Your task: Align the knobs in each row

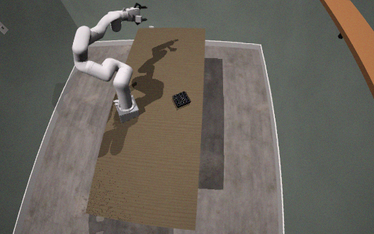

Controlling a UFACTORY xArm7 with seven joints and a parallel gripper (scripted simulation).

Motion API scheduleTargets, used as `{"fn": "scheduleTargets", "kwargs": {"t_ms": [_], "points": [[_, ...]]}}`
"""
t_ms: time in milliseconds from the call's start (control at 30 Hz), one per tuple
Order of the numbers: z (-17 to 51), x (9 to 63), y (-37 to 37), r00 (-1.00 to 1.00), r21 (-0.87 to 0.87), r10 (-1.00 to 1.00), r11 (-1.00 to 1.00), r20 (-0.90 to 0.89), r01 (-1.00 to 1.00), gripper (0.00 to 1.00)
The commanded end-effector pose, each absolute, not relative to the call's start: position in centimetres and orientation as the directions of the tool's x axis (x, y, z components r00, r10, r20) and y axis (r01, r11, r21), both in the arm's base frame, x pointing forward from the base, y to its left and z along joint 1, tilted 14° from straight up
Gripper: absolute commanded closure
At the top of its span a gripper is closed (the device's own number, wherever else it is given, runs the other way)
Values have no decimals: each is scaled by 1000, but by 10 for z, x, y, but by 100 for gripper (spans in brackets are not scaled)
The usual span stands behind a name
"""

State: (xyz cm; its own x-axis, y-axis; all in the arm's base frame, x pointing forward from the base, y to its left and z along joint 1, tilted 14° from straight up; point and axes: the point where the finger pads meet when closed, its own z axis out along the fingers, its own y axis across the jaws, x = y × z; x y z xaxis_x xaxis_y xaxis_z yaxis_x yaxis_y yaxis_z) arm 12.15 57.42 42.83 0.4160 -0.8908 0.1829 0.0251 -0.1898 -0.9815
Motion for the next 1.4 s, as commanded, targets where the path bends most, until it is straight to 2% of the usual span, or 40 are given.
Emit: {"fn": "scheduleTargets", "kwargs": {"t_ms": [0, 67, 133, 633, 700, 1200, 1267, 1367], "points": [[432, 121, 574, 418, -982, -890, -186, 180, 27, 0], [432, 121, 574, 418, -982, -890, -186, 180, 27, 0], [473, 131, 567, 442, -981, -876, -184, 195, 67, 0], [480, 133, 565, 446, -980, -873, -185, 198, 74, 0], [517, 148, 554, 463, -975, -859, -190, 221, 113, 0], [525, 152, 551, 466, -974, -855, -192, 227, 121, 0], [556, 174, 535, 476, -966, -841, -208, 258, 156, 0], [563, 180, 531, 478, -963, -837, -213, 267, 164, 0]]}}
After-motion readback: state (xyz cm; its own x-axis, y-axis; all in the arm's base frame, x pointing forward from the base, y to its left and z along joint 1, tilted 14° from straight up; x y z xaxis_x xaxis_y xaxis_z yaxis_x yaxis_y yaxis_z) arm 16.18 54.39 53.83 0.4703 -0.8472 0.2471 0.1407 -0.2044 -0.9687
